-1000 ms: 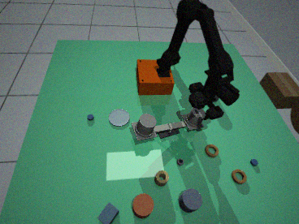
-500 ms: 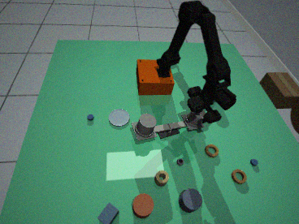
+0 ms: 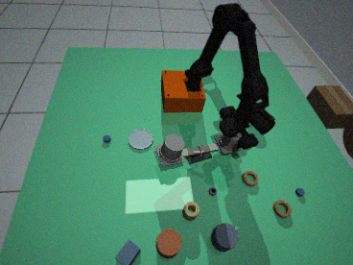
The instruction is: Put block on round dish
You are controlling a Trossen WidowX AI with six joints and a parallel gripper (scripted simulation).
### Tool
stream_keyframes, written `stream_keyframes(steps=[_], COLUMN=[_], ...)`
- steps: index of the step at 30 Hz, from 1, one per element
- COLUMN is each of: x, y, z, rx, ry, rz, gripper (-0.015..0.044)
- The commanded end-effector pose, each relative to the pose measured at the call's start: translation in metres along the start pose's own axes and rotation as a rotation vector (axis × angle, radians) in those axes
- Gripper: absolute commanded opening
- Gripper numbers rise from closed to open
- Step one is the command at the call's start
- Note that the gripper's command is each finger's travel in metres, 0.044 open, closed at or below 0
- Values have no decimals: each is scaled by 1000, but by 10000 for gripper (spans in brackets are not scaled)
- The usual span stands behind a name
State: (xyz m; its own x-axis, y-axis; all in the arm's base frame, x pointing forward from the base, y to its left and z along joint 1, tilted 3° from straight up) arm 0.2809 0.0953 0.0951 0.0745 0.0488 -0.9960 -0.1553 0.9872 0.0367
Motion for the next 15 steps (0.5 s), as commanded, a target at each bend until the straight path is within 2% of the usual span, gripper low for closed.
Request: stream_keyframes(steps=[1, 15], x=[7, 7], y=[-1, -1], z=[-3, -3], rx=[4, 4], ry=[16, 16], rz=[-8, -8], gripper=[440, 347])
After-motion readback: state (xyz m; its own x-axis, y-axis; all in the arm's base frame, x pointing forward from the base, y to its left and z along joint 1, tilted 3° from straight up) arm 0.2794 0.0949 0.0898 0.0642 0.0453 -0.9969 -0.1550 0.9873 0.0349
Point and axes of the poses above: the point midway between the two fingers, 35 mm back from their tips, its own x axis out along the fingers, its own z axis across the jaws, y = z × x, the point moved 8 cm from there along -x, back along the fingers, and after that the axes turned 1 degree about x, right-handed, at the moved point
